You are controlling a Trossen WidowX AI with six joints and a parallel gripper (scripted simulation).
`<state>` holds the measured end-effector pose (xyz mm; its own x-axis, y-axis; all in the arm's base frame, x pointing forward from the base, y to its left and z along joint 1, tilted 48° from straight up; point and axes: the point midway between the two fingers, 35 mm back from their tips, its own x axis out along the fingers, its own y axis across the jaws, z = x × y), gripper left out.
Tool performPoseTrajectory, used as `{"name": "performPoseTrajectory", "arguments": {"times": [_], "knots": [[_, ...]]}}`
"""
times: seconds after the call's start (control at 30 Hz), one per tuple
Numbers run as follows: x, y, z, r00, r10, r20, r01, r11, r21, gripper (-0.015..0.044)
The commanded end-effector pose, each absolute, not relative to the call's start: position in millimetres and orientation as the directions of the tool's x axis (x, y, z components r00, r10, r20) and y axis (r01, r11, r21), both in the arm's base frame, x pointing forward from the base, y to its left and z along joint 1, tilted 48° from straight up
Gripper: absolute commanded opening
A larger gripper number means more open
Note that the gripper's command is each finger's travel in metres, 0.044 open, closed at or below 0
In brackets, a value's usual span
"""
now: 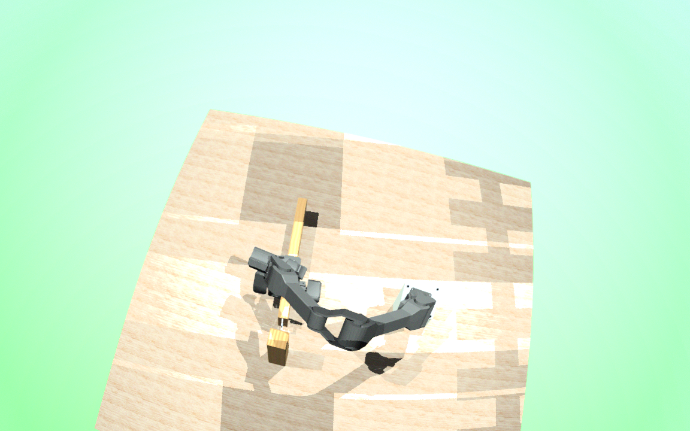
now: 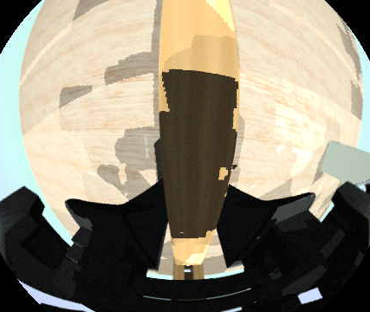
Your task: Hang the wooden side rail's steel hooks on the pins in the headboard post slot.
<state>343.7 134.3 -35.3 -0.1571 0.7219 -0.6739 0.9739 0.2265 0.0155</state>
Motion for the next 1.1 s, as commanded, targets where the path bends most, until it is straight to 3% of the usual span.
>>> {"name": "performPoseTrajectory", "arguments": {"times": [0.0, 1.07], "knots": [[344, 135, -35, -0.157, 0.725, -0.670, 0.975, 0.222, 0.011, 0.0000], [331, 132, -34, -0.158, 0.725, -0.670, 0.985, 0.165, -0.054, 0.0000]]}}
